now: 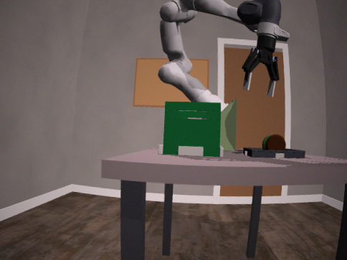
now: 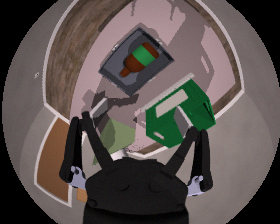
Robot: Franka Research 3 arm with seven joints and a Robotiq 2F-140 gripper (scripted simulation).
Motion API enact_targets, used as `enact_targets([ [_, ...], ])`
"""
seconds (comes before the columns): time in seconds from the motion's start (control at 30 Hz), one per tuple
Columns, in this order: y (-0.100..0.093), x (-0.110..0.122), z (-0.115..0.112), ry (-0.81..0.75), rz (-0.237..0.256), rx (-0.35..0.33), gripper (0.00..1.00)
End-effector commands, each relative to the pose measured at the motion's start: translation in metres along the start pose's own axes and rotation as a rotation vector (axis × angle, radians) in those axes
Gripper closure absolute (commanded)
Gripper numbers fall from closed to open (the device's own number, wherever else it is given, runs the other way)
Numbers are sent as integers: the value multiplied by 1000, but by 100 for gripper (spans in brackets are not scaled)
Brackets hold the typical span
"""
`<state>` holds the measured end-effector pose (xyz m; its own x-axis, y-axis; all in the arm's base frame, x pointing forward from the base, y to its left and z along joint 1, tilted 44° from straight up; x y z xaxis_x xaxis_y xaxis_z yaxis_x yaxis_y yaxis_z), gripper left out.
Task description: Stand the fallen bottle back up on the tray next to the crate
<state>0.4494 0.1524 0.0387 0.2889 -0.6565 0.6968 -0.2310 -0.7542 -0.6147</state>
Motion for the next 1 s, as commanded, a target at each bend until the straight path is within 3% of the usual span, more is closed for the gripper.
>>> enact_targets([
  [0.0,-2,-2,2,58,12,15,0],
  [0.53,-2,-2,2,58,12,15,0],
  [0.57,3,-11,-1,174,36,46,0],
  [0.97,3,-11,-1,174,36,46,0],
])
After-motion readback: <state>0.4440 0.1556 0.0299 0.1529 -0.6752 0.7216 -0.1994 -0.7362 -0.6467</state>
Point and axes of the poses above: the point where the finger pads meet when closed, its own y axis out along the fingers, its own x axis across the jaws, z = x × y, the point moved 9 cm from there along -y, back along the fingers, and after that the axes turned 10 degrees about y, right-handed, at the moved point
